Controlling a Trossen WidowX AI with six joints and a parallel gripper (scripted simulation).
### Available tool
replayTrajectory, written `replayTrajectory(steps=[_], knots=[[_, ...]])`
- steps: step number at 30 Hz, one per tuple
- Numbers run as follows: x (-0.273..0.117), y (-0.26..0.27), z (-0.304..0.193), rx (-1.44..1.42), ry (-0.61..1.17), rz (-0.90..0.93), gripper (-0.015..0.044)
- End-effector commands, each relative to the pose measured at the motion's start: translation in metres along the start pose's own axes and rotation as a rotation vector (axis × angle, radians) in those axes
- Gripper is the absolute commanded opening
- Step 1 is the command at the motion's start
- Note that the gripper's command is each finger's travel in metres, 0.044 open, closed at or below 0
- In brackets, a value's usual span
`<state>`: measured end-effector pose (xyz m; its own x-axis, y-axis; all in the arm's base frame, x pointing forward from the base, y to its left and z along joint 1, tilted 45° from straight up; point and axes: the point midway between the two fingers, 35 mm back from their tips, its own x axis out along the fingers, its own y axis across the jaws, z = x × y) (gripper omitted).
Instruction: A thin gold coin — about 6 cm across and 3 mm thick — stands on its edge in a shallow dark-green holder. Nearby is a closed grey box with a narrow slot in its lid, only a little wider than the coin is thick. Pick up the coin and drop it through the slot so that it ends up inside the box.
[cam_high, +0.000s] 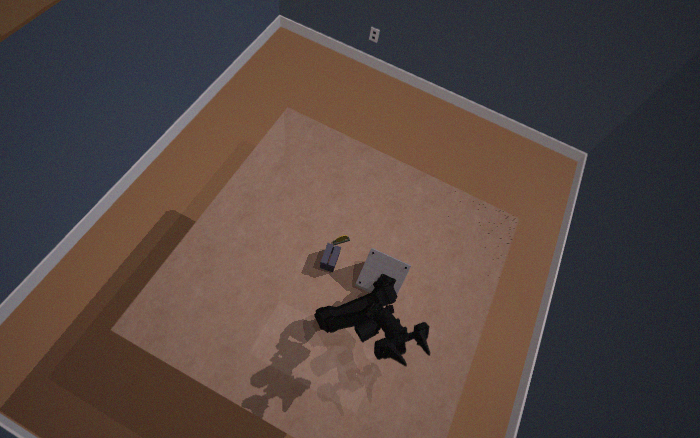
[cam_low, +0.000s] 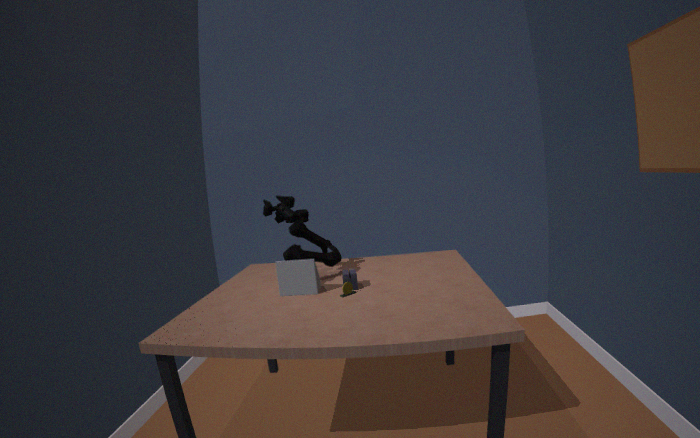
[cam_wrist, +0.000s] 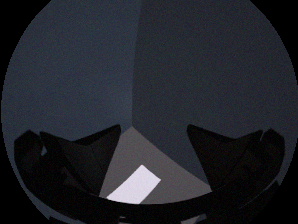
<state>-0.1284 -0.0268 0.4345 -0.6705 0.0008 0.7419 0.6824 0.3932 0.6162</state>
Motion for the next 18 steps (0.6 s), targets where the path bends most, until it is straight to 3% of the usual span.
replayTrajectory(steps=[1,9,18], knots=[[0.001,-0.002,-0.002,-0.01,0.007,-0.009,0.0374],[0.007,-0.087,-0.088,-0.41,0.397,-0.295,0.0164],[-0.057,-0.167,-0.2,-0.829,1.068,-0.369,0.0161]])
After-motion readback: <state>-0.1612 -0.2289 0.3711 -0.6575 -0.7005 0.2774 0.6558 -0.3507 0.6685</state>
